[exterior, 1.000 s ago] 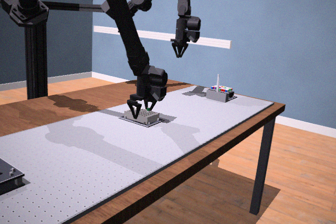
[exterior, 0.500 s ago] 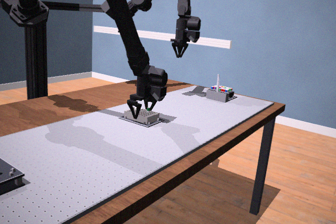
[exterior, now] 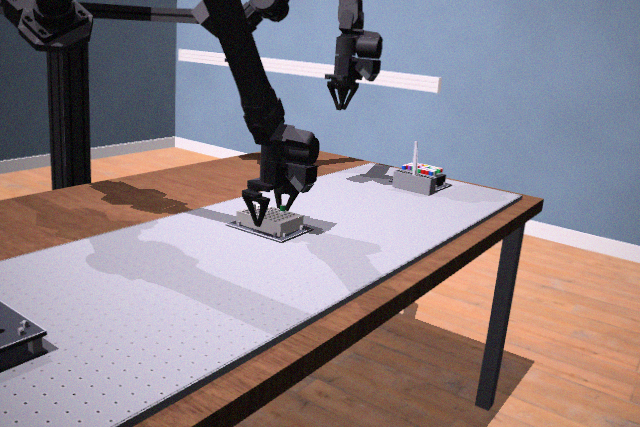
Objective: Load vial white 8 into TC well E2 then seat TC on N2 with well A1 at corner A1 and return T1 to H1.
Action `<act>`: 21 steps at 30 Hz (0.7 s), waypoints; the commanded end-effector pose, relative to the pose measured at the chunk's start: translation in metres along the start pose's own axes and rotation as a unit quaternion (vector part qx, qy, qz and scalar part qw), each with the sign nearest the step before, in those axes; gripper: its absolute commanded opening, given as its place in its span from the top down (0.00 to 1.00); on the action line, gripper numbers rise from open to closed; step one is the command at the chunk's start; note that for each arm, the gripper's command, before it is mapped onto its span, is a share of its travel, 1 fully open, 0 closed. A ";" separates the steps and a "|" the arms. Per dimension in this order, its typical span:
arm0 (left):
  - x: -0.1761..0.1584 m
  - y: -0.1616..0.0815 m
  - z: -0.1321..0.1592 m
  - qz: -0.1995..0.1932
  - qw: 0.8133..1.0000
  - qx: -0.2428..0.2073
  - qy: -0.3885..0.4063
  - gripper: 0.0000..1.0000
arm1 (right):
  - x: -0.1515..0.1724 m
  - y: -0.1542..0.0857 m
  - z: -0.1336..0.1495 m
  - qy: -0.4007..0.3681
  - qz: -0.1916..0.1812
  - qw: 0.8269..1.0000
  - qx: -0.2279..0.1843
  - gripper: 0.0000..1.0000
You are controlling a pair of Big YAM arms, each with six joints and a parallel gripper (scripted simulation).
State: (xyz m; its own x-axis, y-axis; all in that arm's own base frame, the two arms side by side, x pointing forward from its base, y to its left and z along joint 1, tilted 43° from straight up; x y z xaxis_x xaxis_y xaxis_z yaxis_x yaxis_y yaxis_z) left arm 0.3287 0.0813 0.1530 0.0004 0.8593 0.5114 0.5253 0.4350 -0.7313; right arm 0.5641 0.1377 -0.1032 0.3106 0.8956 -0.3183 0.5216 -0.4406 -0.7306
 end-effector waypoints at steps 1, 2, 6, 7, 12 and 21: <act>0.003 -0.001 -0.003 -0.004 1.000 -0.004 -0.007 0.76 | 0.010 -0.023 -0.003 -0.003 -0.009 1.000 -0.008 1.00; 0.003 -0.001 -0.003 -0.004 1.000 -0.004 -0.007 0.76 | 0.010 -0.024 -0.003 -0.003 -0.009 1.000 -0.008 1.00; 0.003 -0.001 -0.003 -0.004 1.000 -0.004 -0.007 0.76 | 0.010 -0.027 -0.003 -0.003 -0.009 1.000 -0.008 1.00; 0.003 -0.001 -0.003 -0.004 1.000 -0.004 -0.007 0.76 | 0.010 -0.027 -0.002 -0.003 -0.009 1.000 -0.008 1.00; 0.003 -0.001 -0.003 -0.004 1.000 -0.004 -0.007 0.76 | 0.010 -0.030 -0.002 -0.003 -0.009 1.000 -0.008 1.00; 0.003 -0.001 -0.003 -0.004 1.000 -0.004 -0.007 0.76 | 0.011 -0.035 -0.006 -0.003 -0.010 1.000 -0.009 1.00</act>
State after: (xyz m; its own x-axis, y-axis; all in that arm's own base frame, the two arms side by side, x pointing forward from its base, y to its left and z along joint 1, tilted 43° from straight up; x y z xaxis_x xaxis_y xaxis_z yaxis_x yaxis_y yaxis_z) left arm 0.3287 0.0813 0.1530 0.0004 0.8593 0.5114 0.5253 0.4350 -0.7313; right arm 0.5532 0.1426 -0.0988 0.3014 0.8943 -0.3308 0.5107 -0.4443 -0.7361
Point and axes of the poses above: on each arm, the point where the finger pads meet when closed, its own y axis out along the fingers, its own x axis across the jaws, z = x × y, the point moved 10 cm from there along -y, back along the fingers, and after that the axes turned 11 degrees about y, right-handed, at the moved point
